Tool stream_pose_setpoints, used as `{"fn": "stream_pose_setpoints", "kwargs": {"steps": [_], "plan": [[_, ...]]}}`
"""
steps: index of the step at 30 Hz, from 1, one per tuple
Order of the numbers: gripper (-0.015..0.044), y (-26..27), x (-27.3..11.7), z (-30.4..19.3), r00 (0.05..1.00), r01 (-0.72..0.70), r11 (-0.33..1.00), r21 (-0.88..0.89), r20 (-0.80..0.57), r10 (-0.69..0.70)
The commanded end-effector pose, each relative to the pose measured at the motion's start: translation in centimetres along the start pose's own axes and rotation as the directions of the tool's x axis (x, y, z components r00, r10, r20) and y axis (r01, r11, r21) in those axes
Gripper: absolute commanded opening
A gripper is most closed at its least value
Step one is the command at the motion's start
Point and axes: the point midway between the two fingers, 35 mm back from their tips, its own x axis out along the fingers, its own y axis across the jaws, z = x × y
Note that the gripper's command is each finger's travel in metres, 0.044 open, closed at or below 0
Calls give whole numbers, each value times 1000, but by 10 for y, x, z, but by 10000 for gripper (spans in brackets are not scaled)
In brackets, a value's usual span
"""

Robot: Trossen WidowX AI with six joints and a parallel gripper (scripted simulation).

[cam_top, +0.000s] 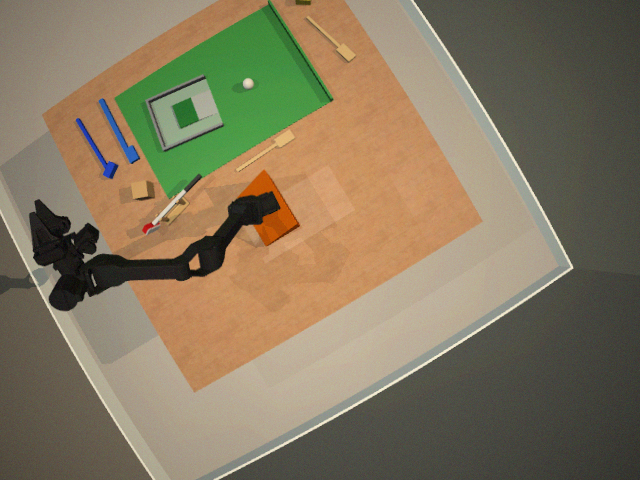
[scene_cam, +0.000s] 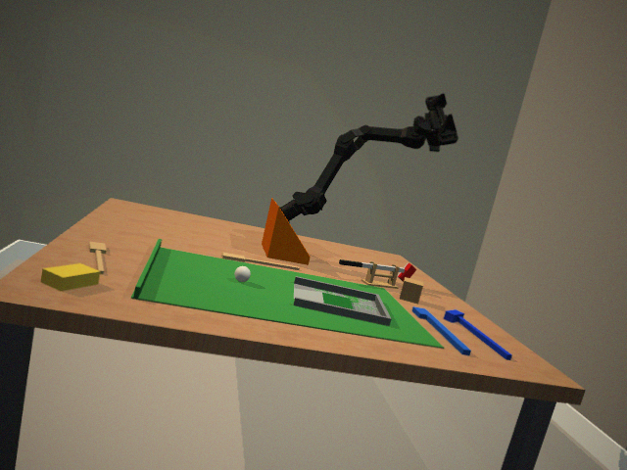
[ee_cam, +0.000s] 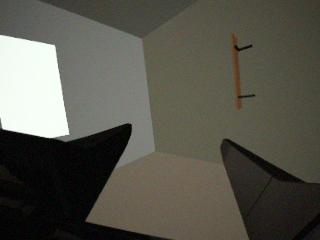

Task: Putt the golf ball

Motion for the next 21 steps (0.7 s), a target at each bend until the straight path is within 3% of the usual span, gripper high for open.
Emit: {"fn": "stream_pose_setpoints", "kwargs": {"steps": [1, 5, 10, 15, 21], "plan": [[426, -2, 0, -1, 1000, 1, 1000, -20, -6, -1], [440, -42, 5, -13, 992, -8, 909, -417, -121, -47], [440, -113, 12, -15, 954, -95, 532, -842, -229, -192], [440, -169, 15, -3, 907, -201, 169, -965, -248, -340], [440, -234, 18, 29, 826, -369, -233, -900, -203, -526]]}}
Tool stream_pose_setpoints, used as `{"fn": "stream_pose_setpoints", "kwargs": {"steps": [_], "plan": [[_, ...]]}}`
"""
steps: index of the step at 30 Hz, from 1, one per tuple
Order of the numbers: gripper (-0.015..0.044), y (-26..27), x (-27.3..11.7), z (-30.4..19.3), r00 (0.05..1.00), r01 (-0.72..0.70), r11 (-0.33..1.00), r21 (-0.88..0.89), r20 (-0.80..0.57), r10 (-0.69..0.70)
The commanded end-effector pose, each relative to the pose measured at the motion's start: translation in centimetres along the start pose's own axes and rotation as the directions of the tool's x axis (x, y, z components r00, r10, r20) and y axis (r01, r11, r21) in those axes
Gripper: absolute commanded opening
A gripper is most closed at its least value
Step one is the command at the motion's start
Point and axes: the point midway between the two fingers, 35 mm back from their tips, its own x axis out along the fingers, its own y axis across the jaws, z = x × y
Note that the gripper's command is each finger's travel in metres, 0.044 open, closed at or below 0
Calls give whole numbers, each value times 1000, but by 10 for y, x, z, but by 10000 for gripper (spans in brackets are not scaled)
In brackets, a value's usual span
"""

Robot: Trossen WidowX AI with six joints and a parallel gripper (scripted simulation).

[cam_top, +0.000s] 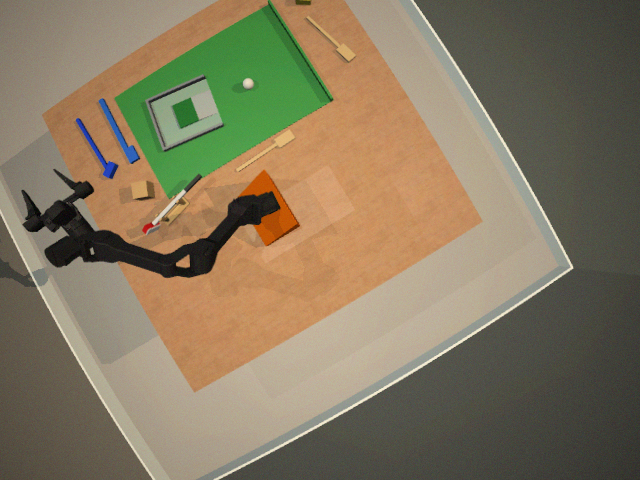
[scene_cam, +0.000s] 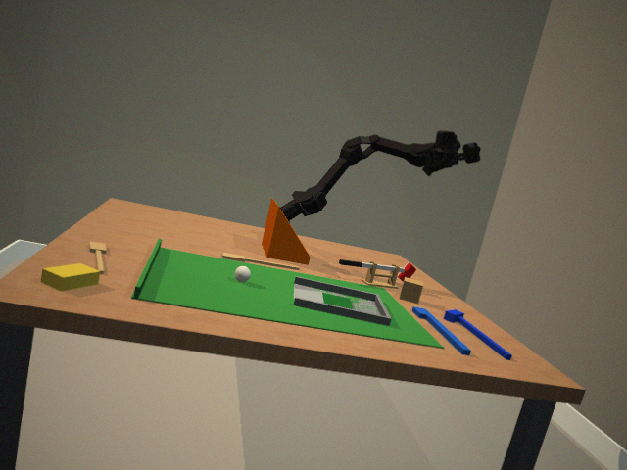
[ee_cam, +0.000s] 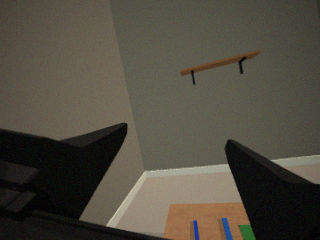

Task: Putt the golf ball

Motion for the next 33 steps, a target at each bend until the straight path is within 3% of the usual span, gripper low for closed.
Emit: {"fn": "stream_pose_setpoints", "kwargs": {"steps": [1, 8, 15, 25, 33], "plan": [[440, -43, 18, -61, 976, -35, 899, -437, -208, -64], [440, -105, 24, -119, 883, -222, 630, -744, -427, -194], [440, -178, 12, -165, 702, -523, 335, -784, -619, -354], [440, -277, -39, -205, 311, -902, 108, -418, -803, -508], [440, -333, -101, -215, -50, -998, 65, 22, -884, -464]]}}
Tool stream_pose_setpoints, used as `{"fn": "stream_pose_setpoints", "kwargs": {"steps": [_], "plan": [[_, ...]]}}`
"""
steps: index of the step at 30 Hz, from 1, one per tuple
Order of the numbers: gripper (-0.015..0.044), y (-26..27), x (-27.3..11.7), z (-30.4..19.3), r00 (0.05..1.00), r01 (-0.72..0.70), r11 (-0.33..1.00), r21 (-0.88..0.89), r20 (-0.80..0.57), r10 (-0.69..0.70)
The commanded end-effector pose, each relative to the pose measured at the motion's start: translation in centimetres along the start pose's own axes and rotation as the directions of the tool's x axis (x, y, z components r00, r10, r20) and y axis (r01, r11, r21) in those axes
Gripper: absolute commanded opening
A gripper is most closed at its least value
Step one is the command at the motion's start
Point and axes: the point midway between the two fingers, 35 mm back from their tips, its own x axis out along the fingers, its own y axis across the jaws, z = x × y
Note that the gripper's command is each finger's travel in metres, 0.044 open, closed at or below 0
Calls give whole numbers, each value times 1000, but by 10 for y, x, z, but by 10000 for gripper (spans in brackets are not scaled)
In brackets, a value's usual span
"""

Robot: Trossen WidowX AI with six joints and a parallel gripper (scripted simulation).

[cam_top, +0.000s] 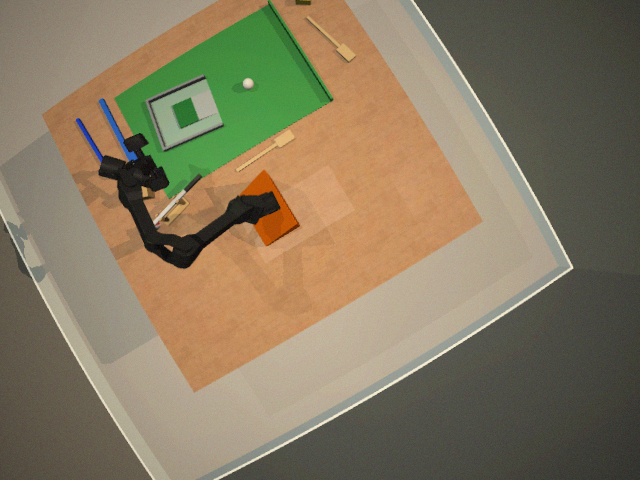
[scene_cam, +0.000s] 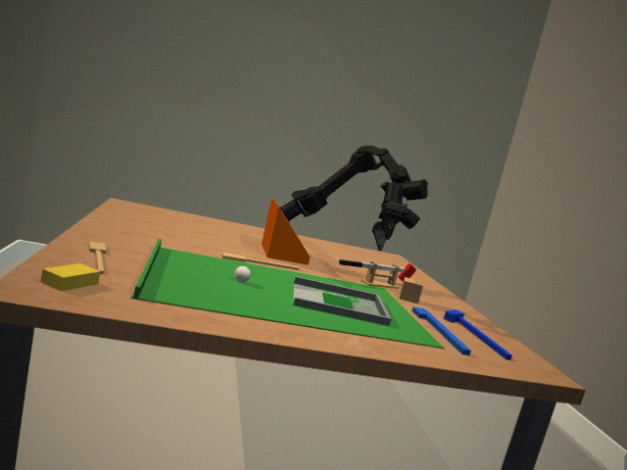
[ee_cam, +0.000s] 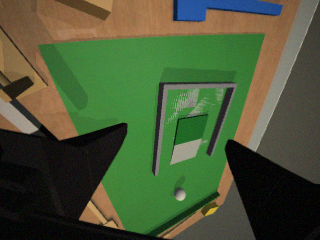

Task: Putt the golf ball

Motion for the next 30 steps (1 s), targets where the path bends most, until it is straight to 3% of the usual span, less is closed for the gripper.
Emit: {"fn": "stream_pose_setpoints", "kwargs": {"steps": [1, 6, 10, 30], "plan": [[440, 54, 17, -52, 940, -331, 918, -220, 9, 341], [440, 91, 13, -76, 834, -469, 809, -354, 123, 537], [440, 109, 5, -82, 743, -481, 762, -434, 259, 617], [440, 117, 19, -80, 739, -479, 761, -437, 266, 619]]}}
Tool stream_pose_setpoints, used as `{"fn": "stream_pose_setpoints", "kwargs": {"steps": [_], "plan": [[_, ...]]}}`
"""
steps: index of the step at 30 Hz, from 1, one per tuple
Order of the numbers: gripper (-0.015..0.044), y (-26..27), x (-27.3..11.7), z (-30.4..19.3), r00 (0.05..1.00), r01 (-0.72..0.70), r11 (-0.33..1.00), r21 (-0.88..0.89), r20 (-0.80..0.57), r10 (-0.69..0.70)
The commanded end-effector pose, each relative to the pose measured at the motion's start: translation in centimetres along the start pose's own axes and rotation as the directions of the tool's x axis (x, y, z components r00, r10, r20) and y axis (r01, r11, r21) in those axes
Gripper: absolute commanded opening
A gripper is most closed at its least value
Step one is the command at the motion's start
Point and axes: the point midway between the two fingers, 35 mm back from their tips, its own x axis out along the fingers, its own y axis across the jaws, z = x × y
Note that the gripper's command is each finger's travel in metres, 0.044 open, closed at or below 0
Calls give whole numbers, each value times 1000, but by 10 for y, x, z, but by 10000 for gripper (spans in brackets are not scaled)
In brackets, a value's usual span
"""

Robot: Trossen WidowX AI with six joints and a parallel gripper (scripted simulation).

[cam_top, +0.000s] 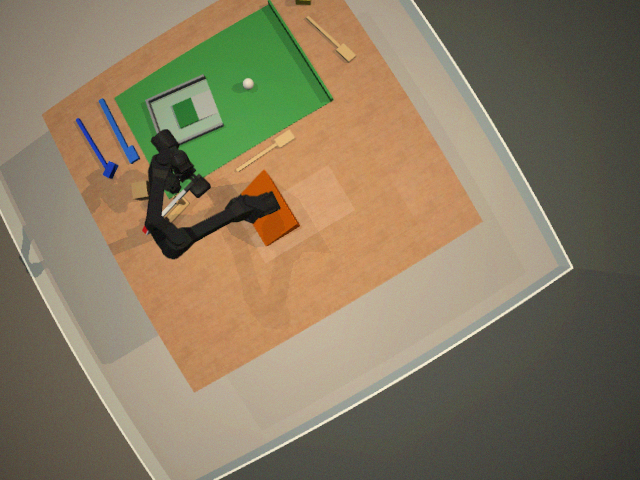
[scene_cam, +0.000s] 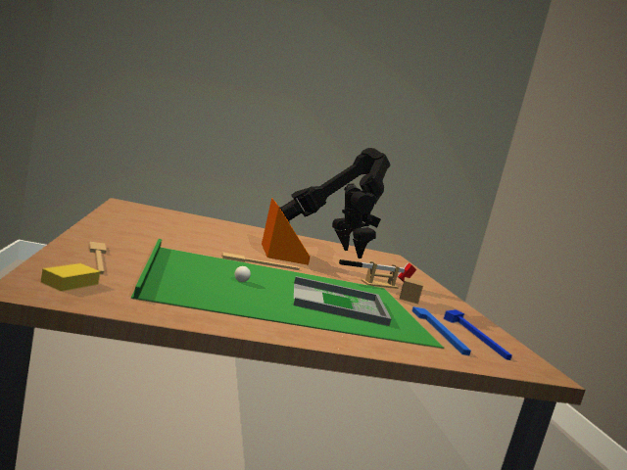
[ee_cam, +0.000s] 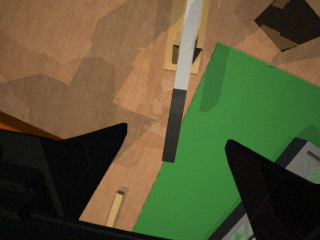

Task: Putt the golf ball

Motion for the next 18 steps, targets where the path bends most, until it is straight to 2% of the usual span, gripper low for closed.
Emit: {"fn": "stream_pose_setpoints", "kwargs": {"steps": [1, 18], "plan": [[440, 1, 14, -3, 1000, -4, 1000, 5, 9, 4], [440, 2, 40, -9, 1000, -4, 1000, 5, 10, 4]]}}
